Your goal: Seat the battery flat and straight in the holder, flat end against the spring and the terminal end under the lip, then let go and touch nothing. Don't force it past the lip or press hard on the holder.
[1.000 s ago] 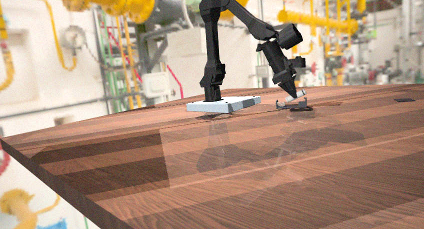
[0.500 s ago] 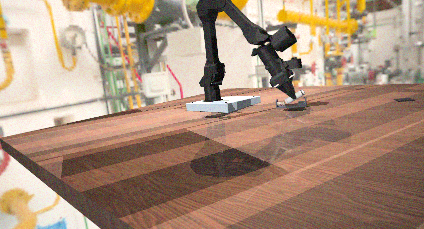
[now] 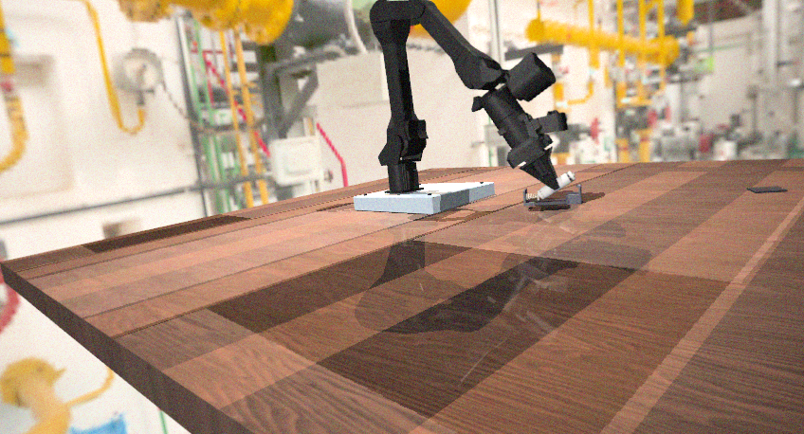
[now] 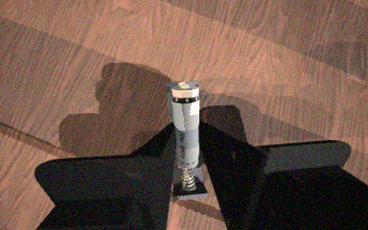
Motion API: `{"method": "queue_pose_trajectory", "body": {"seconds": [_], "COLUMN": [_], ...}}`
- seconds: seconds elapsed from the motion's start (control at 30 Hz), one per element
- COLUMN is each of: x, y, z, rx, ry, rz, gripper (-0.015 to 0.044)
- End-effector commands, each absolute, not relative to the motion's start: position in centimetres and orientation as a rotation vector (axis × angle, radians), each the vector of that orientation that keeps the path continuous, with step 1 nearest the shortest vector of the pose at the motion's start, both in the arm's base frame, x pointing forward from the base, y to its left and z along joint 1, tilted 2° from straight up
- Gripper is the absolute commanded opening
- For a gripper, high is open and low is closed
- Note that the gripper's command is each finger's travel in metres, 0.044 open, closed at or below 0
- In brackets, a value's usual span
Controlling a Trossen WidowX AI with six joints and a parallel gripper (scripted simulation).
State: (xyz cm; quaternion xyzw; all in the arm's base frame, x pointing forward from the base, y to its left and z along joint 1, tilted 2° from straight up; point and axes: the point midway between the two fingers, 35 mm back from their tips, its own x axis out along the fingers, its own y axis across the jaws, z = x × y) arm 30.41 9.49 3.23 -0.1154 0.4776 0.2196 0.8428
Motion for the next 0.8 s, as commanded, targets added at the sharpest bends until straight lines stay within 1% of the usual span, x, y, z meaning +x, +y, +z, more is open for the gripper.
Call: {"method": "queue_pose_trajectory", "body": {"seconds": [0.0,0.77], "x": [30.0,28.9], "y": [9.3,8.7], "z": [3.0,2.8], "rx": [-0.245,-0.254], "ry": [1.009,1.039], "rz": [0.468,0.461], "gripper": [0.0061,0.0061]}}
